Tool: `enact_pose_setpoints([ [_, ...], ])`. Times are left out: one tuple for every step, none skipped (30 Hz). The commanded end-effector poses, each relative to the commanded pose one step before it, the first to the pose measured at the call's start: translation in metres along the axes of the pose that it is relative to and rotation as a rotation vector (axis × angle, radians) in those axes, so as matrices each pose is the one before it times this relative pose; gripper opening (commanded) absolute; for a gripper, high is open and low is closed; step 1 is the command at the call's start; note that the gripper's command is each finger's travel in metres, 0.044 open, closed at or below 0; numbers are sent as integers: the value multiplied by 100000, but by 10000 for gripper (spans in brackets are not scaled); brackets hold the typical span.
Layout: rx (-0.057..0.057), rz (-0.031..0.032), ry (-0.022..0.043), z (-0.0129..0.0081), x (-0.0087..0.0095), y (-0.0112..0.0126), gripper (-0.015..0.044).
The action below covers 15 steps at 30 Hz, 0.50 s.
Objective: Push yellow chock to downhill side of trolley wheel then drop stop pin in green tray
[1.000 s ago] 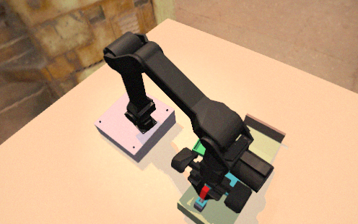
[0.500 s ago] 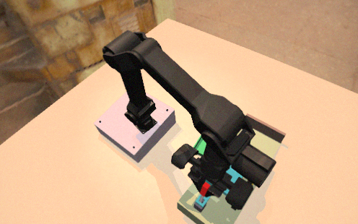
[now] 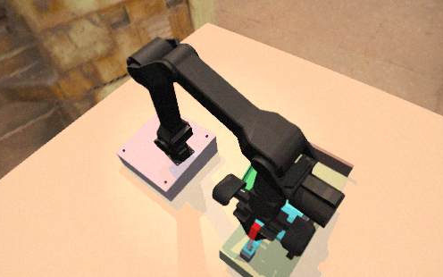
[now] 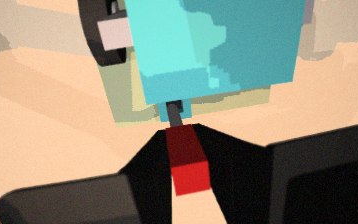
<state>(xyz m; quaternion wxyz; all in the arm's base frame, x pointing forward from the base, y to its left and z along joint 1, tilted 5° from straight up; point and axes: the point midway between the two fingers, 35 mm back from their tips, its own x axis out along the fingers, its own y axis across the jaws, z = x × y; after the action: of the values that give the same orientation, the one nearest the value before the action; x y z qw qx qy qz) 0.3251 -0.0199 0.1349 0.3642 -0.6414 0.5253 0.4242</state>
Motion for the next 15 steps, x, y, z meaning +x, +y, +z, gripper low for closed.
enact_pose_setpoints([
  [768,-282,693,-214,-417,-74,0],
  [0,0,-1,-18,-69,-3,0],
  [0,0,-1,-20,-69,-4,0],
  [0,0,-1,-23,-69,-5,0],
  [0,-1,0,-26,-71,-8,0],
  [0,-1,0,-29,-73,-11,0],
  [0,-1,0,-31,-74,-12,0],
  [0,-1,0,-32,-73,-12,0],
  [0,-1,0,-32,-71,-12,0],
  [0,-1,0,-34,-69,-12,0],
  [0,-1,1,-35,-68,-12,0],
  [0,-1,1,-38,-68,-13,0],
  [0,-1,1,-40,-67,-14,0],
  [1,-1,1,-43,-66,-15,0],
  [0,0,6,-58,25,4,0],
])
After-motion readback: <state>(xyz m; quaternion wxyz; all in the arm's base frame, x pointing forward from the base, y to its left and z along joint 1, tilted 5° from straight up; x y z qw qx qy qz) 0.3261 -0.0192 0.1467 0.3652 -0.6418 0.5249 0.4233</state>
